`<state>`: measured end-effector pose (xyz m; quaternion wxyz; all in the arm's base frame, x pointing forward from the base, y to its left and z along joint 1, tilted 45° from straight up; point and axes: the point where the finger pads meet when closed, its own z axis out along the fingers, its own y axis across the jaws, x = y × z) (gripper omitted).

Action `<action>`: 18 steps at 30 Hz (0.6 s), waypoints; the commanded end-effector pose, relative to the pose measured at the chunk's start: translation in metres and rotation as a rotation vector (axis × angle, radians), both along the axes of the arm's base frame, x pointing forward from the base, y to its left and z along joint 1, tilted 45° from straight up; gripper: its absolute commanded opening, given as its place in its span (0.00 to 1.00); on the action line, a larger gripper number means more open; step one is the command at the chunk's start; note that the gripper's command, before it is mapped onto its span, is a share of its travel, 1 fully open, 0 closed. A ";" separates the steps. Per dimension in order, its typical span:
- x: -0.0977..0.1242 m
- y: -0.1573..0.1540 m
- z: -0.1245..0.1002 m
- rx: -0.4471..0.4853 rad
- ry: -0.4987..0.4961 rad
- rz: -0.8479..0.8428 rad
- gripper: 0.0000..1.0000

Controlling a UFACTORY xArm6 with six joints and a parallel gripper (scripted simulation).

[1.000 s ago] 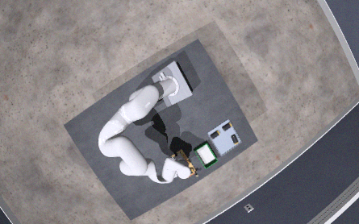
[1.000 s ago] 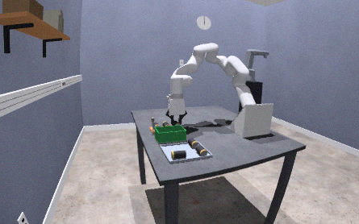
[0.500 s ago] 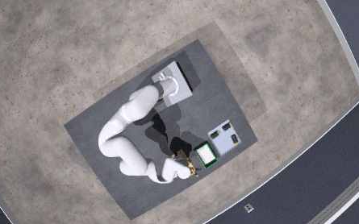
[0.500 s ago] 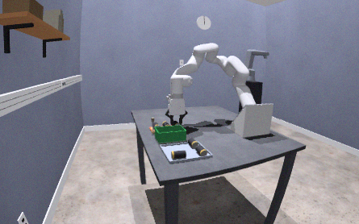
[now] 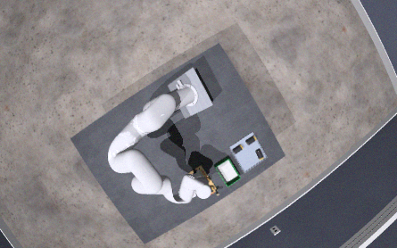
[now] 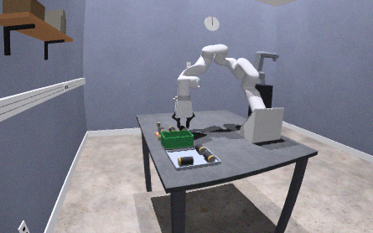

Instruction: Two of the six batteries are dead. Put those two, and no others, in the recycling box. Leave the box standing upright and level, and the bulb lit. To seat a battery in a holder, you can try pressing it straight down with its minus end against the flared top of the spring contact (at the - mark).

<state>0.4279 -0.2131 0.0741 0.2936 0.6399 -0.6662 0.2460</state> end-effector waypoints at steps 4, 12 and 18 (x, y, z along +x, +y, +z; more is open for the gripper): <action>0.004 0.023 0.024 0.000 -0.004 0.002 0.51; 0.005 0.038 0.039 0.000 -0.004 0.002 0.51; 0.005 0.038 0.039 0.000 -0.004 0.002 0.51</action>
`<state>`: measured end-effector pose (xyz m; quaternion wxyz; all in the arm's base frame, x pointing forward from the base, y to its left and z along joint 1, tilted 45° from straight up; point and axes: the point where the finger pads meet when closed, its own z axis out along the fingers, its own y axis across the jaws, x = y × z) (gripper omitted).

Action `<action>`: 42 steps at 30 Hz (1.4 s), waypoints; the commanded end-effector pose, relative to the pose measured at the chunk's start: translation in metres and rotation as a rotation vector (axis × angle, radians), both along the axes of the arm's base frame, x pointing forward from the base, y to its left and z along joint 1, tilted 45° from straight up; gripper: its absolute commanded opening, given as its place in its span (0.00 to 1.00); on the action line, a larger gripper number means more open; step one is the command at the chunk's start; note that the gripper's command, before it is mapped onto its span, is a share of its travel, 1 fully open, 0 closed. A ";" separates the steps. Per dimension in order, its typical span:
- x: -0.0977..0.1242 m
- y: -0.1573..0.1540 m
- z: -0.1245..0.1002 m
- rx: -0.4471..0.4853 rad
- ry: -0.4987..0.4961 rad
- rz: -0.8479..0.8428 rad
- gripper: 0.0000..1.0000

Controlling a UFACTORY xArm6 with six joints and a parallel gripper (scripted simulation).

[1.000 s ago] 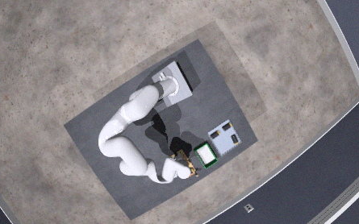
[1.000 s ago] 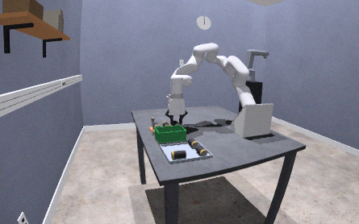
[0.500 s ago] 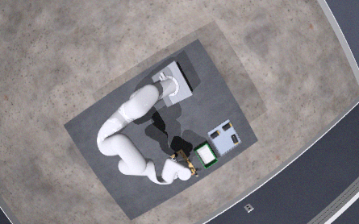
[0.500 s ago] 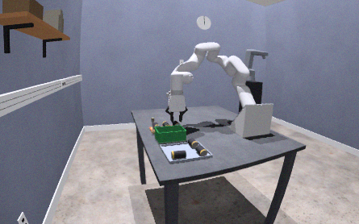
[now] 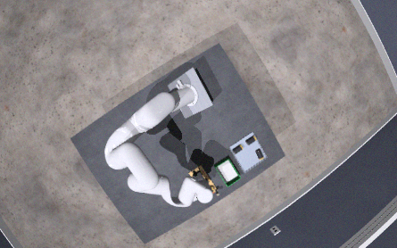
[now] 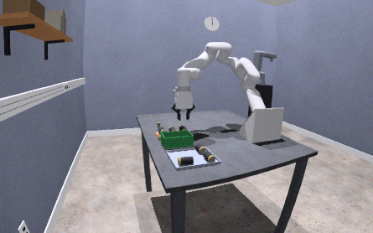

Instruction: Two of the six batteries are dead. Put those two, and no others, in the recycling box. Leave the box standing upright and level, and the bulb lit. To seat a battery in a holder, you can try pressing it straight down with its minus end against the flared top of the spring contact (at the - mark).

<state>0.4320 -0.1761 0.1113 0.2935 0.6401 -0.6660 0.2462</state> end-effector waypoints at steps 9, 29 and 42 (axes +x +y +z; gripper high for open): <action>0.001 0.001 0.002 0.000 -0.003 0.001 0.51; 0.001 0.001 0.002 0.000 -0.003 0.001 0.51; 0.007 0.036 0.037 0.000 -0.003 0.001 0.51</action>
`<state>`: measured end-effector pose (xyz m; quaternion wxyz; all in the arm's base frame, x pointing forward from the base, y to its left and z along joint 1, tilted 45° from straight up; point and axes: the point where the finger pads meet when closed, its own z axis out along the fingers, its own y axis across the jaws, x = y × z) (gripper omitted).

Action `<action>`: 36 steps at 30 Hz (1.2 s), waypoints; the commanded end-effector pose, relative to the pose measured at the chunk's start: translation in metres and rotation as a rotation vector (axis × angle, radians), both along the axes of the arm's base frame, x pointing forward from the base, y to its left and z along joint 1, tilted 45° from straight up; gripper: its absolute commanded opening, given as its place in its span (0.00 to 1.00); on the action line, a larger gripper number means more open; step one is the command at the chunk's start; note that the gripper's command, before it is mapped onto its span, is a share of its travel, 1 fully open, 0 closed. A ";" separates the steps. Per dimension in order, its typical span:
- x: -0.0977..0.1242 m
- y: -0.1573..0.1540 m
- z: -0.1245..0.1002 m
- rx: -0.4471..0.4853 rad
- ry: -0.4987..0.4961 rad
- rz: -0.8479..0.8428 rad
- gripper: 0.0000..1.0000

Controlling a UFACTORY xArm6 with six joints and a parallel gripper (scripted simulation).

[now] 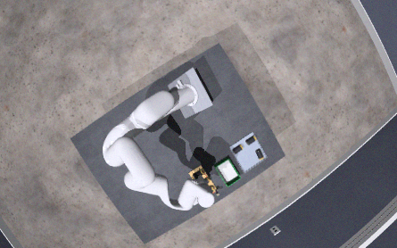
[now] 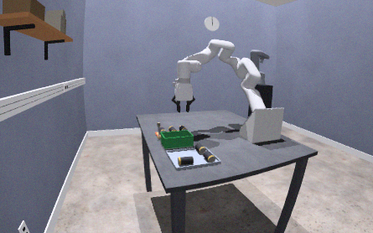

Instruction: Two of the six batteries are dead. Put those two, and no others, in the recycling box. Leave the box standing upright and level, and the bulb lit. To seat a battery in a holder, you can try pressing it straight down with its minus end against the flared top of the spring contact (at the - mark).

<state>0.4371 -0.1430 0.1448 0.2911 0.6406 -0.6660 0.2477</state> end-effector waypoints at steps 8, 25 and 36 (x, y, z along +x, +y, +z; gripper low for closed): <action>0.051 0.001 0.000 -0.001 0.002 -0.001 0.51; 0.064 0.000 0.000 -0.001 0.008 0.005 0.51; 0.063 -0.003 -0.004 -0.001 0.009 0.006 0.51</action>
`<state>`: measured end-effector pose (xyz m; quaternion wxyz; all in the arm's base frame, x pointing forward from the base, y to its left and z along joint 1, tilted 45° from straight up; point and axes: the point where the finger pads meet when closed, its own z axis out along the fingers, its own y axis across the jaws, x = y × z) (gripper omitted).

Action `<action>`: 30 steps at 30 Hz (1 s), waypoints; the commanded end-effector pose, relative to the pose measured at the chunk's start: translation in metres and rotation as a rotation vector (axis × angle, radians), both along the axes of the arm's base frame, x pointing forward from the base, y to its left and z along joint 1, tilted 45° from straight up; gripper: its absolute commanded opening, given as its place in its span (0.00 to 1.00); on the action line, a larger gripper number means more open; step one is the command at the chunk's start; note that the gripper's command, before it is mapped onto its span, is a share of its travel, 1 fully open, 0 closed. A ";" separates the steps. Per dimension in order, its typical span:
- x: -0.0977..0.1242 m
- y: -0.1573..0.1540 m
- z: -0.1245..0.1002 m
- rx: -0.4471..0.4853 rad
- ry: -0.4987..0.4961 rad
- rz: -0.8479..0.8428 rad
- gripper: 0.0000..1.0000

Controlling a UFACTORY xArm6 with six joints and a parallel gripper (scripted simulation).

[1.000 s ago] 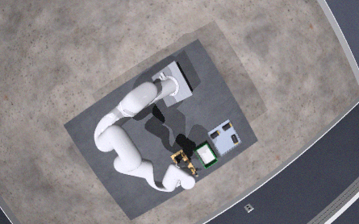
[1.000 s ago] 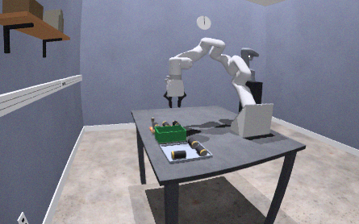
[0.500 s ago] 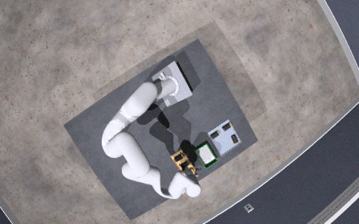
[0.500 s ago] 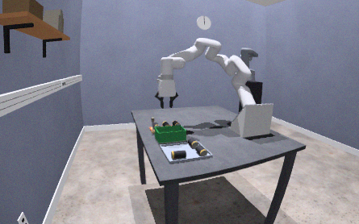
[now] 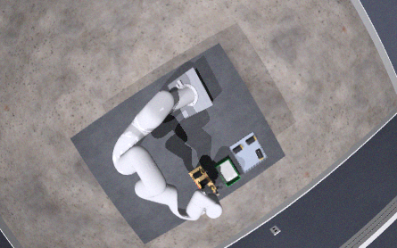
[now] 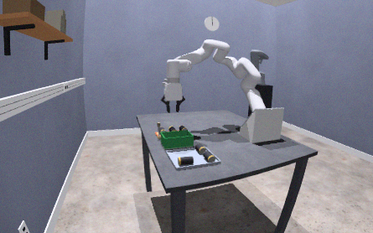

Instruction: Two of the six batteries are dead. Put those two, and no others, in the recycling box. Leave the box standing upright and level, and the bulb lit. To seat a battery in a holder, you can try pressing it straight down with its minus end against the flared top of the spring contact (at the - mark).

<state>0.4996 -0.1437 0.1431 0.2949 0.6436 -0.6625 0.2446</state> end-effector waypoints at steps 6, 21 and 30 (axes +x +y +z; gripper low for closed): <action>-0.003 -0.037 -0.037 0.000 -0.003 0.002 0.51; -0.004 -0.048 -0.048 0.000 -0.003 0.002 0.51; -0.003 -0.048 -0.048 0.000 -0.003 0.002 0.51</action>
